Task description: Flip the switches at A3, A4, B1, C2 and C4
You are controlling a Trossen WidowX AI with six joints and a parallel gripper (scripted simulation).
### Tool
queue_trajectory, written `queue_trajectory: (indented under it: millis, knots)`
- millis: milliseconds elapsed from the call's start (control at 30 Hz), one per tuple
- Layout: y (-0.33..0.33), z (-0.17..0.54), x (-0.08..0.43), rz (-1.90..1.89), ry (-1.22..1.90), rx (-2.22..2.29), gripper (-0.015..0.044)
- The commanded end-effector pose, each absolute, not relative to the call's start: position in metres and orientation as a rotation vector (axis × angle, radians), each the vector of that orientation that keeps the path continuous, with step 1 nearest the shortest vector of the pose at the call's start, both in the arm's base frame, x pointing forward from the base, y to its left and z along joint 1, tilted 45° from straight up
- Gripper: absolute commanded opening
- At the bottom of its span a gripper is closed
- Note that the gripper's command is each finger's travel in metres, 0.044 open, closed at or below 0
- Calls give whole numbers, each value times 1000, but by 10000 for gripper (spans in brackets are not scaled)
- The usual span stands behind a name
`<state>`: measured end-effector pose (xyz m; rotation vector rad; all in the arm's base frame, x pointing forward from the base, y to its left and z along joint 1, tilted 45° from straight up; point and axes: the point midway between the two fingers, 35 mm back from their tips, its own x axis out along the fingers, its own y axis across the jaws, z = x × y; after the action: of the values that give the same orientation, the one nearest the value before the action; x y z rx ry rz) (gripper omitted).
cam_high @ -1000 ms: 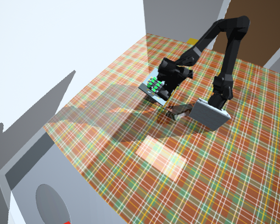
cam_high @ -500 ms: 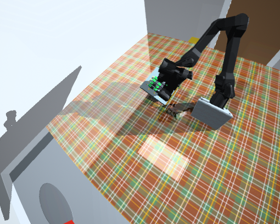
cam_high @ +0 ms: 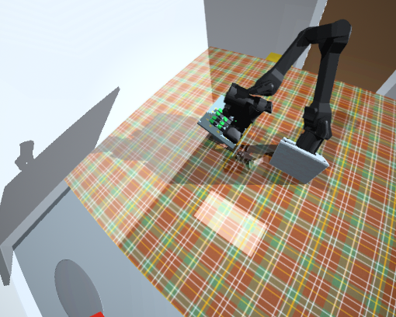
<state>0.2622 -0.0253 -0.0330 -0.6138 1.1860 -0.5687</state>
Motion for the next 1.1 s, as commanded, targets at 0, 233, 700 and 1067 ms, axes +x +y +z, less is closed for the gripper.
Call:
queue_trajectory:
  millis: [0, 233, 700, 1067]
  knots:
    - [-26, -33, 261, -569, 1187, -623, 0]
    - [-26, -33, 261, -569, 1187, -623, 0]
    - [-28, -35, 262, -569, 1187, -623, 0]
    - [-29, -35, 262, -569, 1187, -624, 0]
